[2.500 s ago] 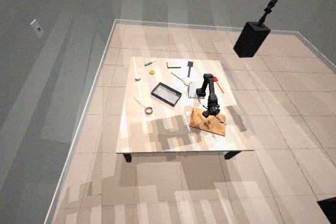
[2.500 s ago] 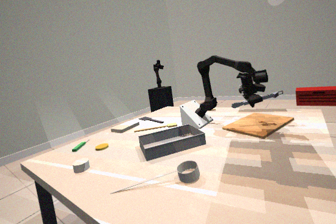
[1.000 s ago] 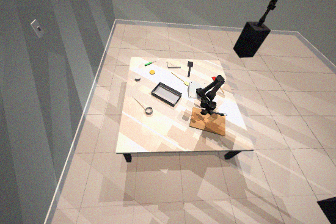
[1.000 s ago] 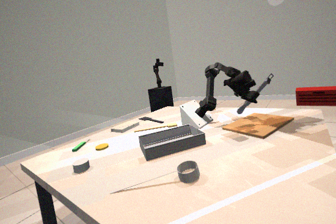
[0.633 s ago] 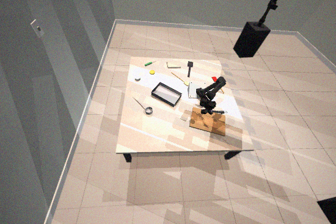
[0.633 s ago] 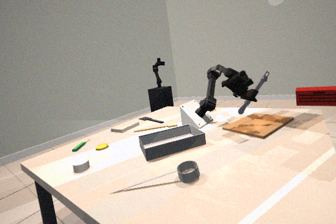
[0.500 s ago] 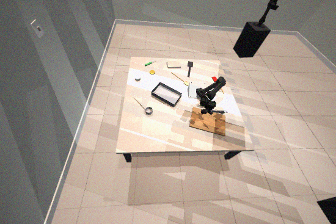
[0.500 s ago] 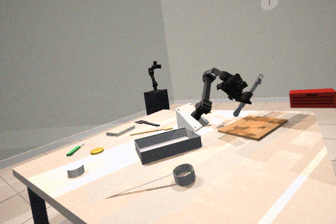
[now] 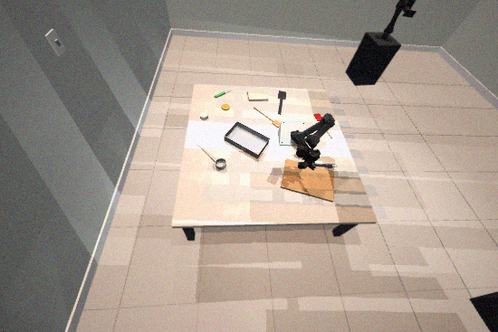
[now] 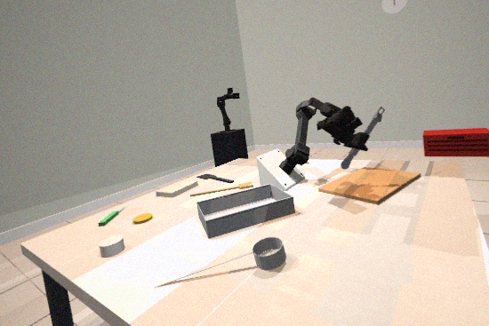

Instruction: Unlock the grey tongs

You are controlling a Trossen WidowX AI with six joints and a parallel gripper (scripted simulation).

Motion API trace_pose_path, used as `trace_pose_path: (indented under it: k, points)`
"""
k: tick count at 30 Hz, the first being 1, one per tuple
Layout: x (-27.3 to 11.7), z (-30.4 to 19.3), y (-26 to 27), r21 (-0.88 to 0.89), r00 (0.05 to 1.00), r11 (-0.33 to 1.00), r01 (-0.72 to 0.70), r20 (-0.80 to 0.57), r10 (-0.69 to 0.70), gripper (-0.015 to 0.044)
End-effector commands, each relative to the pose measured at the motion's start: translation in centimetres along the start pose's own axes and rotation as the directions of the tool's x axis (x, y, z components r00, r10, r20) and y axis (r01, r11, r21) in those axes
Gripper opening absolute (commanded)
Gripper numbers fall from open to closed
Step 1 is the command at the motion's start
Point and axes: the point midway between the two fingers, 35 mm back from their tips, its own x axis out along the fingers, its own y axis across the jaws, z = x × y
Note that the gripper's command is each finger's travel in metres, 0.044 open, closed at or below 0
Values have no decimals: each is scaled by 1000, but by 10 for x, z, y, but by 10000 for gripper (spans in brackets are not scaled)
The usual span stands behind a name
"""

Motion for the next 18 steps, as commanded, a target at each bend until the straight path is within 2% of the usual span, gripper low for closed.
trace_pose_path:
  k: [1, 18]
  points:
    - [0, 2, 1, -9, 1000, 1000, -4, 9, 4, -150]
    - [3, 1, 0, 32, 999, 999, -20, -24, 21, -150]
